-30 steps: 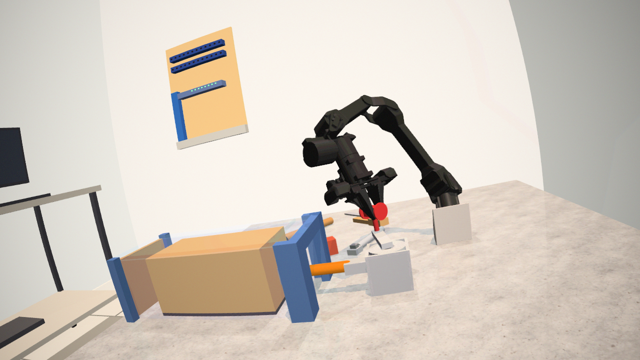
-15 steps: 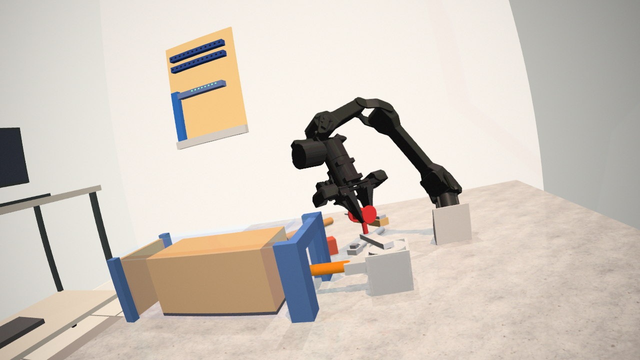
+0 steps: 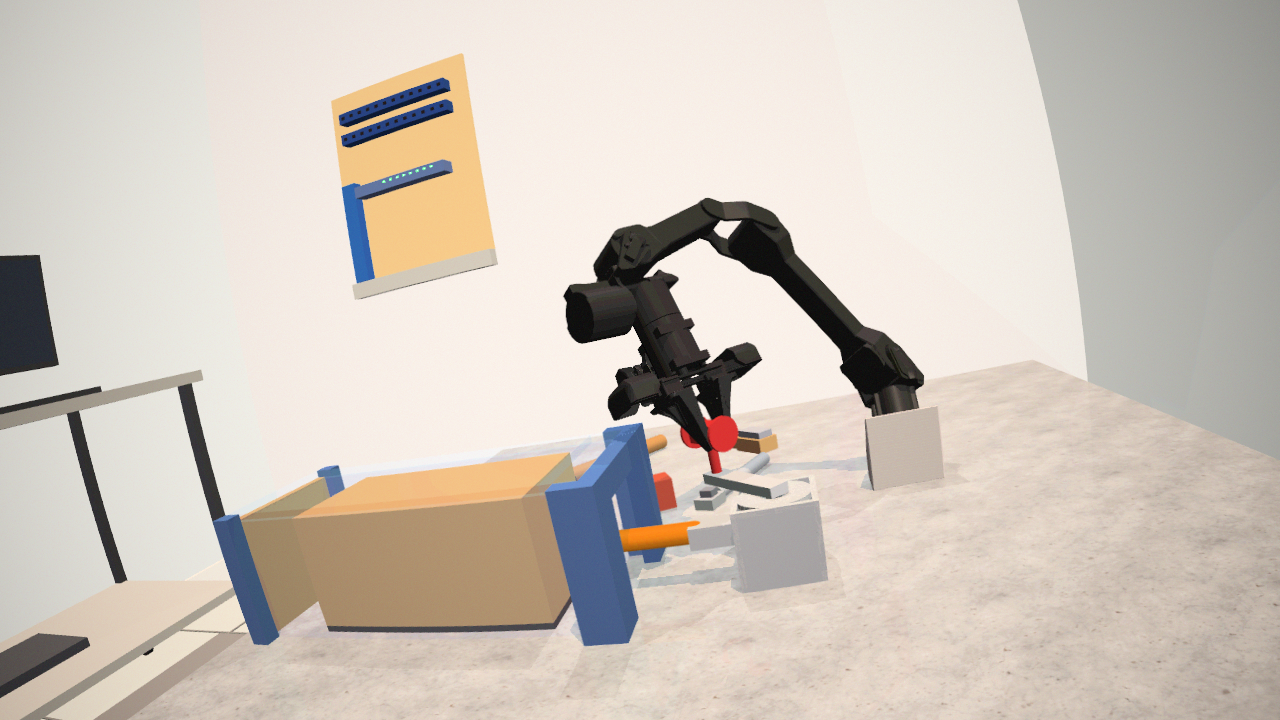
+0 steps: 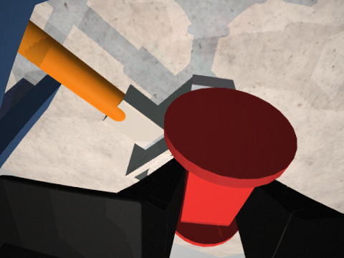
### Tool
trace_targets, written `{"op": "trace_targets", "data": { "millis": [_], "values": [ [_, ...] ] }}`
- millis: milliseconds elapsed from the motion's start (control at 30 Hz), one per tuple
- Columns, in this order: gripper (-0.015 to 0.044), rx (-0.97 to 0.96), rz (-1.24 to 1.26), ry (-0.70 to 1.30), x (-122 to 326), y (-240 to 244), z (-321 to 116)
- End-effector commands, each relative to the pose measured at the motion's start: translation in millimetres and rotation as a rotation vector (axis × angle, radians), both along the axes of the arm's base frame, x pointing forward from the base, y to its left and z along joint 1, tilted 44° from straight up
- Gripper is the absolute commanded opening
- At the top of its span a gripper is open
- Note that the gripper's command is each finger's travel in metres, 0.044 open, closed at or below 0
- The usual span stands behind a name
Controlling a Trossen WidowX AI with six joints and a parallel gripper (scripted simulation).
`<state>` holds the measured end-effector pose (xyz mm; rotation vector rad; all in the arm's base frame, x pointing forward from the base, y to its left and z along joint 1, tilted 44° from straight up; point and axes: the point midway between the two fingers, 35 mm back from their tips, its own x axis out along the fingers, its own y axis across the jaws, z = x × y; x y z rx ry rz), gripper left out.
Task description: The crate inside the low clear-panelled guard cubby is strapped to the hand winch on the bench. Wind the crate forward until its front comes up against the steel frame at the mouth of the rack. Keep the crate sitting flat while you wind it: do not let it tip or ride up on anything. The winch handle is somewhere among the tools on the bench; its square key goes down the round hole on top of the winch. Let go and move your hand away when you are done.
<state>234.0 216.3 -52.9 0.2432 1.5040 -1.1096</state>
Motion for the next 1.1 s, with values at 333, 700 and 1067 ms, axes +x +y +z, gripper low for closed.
{"op": "trace_targets", "data": {
  "millis": [333,700,1067],
  "values": [
    [0.0,0.018,0.008,-0.026,19.1,17.2,-17.8],
    [0.0,0.019,0.008,-0.027,25.5,29.0,-28.1],
    [0.0,0.02,0.008,-0.027,29.0,40.8,-38.4]
  ]
}}
